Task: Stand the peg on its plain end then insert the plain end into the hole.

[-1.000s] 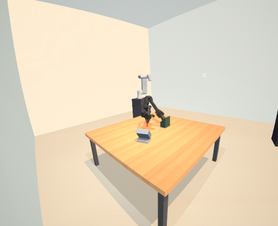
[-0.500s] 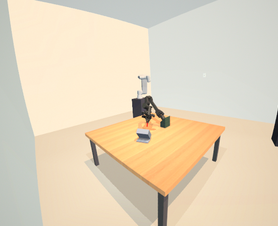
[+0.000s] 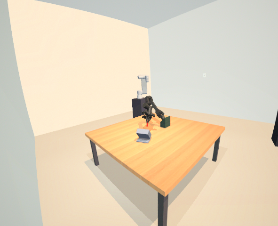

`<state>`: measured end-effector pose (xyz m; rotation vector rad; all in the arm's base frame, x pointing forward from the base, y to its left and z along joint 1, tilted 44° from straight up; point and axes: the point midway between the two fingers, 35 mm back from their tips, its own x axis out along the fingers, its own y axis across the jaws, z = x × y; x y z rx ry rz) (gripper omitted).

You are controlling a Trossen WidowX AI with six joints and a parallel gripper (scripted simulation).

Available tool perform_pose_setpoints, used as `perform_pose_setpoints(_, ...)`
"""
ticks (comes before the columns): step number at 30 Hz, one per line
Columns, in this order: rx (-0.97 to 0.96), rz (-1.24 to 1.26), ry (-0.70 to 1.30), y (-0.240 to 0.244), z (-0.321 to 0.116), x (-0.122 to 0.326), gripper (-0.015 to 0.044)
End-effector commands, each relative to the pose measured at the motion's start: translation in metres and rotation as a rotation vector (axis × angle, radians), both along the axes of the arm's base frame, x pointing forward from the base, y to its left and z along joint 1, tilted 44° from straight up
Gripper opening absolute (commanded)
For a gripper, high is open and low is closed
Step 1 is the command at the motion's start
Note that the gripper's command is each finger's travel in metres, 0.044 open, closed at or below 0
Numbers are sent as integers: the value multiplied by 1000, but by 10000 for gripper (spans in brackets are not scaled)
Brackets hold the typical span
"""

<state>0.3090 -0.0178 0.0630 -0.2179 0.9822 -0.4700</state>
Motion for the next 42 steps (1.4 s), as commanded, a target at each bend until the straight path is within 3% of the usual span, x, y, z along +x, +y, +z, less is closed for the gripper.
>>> perform_pose_setpoints(1, 17, 4, -23, 4, -2, 2, 0)
perform_pose_setpoints(42, 111, 36, -201, 19, -14, 38, 0)
